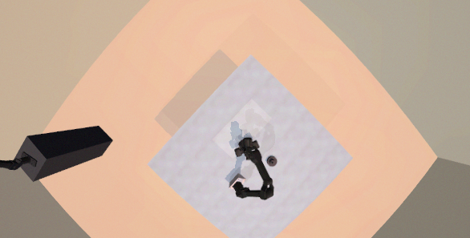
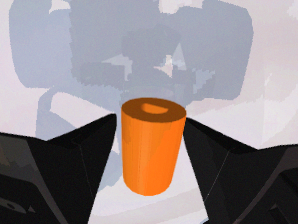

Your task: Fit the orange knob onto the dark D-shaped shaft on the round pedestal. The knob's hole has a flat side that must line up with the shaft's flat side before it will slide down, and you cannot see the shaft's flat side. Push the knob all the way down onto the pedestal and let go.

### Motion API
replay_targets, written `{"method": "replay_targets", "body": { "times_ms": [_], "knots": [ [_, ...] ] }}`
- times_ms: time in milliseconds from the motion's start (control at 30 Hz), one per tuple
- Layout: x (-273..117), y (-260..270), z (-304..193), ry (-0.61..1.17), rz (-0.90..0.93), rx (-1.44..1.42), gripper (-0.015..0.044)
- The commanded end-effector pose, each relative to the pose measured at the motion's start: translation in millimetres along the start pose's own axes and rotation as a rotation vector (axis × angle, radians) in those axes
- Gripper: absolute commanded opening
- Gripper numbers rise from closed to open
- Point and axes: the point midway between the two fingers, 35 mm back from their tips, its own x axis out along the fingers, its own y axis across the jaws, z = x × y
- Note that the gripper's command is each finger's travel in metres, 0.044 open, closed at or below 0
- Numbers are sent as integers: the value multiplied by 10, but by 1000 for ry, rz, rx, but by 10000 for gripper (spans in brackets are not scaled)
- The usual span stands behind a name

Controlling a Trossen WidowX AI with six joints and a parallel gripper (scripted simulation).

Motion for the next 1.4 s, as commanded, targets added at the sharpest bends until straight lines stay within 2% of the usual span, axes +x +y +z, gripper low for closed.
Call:
{"method": "replay_targets", "body": {
  "times_ms": [0, 233, 400, 1367],
  "knots": [
    [0, -8, -1, 1, -6, -3, 227],
    [0, -8, -1, 1, -6, -3, 180],
    [-8, -5, -9, -18, -4, -2, 179],
    [-149, -2, -271, -495, 2, -5, 179]
  ]
}}
